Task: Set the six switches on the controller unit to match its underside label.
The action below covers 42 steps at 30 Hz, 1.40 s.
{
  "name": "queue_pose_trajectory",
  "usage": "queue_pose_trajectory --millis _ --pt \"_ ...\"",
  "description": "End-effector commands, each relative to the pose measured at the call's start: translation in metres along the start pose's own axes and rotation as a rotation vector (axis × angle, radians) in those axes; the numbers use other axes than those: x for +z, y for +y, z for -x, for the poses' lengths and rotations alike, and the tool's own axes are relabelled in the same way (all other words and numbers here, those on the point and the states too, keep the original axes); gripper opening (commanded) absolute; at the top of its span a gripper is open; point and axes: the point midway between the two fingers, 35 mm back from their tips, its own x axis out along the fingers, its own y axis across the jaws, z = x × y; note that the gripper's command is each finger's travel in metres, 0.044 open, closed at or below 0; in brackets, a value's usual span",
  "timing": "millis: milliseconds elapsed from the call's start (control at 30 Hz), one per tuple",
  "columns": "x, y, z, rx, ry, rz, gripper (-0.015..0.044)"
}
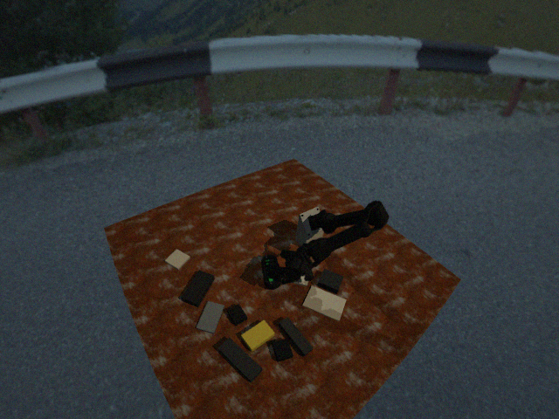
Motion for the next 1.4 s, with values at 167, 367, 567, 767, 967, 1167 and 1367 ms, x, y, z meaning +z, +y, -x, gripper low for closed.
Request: queue_pose_trajectory --millis 167,367,567,767,967,1167,1367 --pt "0.000 0.004 -0.002 -0.004 0.000 0.002 0.0000" --pt "0.000 0.006 -0.003 -0.004 0.000 0.002 0.0000" --pt "-0.001 0.011 -0.004 -0.003 0.000 0.002 0.0000" --pt "-0.001 0.019 -0.007 -0.003 0.000 0.003 0.0000" --pt "0.000 0.009 0.045 -0.006 -0.001 0.002 0.0000" --pt "0.000 0.009 0.052 -0.003 -0.002 0.002 0.0000" --pt "0.039 0.036 0.052 -0.107 -0.080 0.000 0.0000"
